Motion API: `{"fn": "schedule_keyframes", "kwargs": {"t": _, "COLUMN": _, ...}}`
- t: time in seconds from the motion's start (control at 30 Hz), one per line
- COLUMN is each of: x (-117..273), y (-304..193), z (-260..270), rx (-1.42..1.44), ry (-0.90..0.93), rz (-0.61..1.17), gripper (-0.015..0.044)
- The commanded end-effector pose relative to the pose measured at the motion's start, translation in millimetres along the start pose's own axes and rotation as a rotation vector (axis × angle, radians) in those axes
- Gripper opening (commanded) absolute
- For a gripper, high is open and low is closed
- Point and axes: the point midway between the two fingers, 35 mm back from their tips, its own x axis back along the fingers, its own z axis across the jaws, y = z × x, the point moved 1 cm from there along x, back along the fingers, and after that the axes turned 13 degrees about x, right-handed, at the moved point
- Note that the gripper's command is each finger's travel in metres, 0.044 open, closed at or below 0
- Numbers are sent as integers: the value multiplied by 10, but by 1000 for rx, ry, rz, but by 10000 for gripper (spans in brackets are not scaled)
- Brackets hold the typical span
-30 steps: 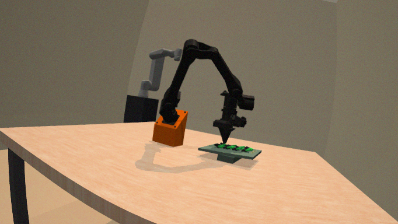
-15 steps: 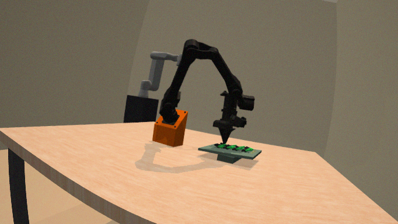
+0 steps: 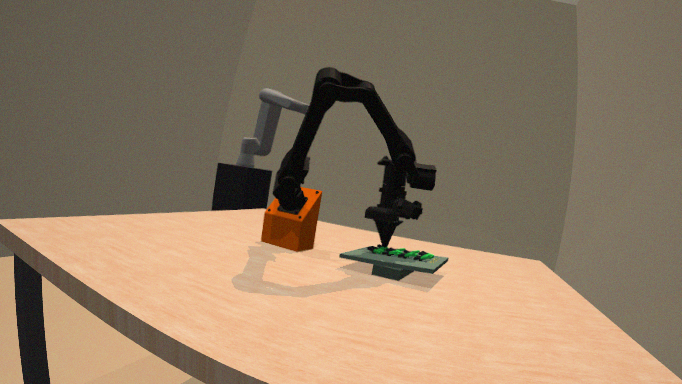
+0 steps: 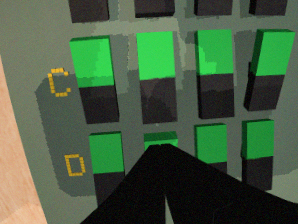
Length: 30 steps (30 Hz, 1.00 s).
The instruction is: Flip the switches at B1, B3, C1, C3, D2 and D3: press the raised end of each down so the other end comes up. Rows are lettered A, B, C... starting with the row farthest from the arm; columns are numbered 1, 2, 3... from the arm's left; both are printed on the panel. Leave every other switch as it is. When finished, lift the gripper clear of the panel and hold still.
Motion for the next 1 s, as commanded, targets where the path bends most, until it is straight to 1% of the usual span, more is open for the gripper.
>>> {"fn": "schedule_keyframes", "kwargs": {"t": 0.0, "x": -17, "y": 0, "z": -5, "rx": 4, "ry": -5, "rz": 0, "gripper": 0}}
{"fn": "schedule_keyframes", "kwargs": {"t": 0.87, "x": -52, "y": 0, "z": -6, "rx": 4, "ry": -5, "rz": 0, "gripper": 0}}
{"fn": "schedule_keyframes", "kwargs": {"t": 0.93, "x": 68, "y": 10, "z": 4, "rx": 0, "ry": -1, "rz": -5, "gripper": 0}}
{"fn": "schedule_keyframes", "kwargs": {"t": 0.97, "x": 199, "y": 12, "z": 9, "rx": 2, "ry": -2, "rz": -10, "gripper": 0}}
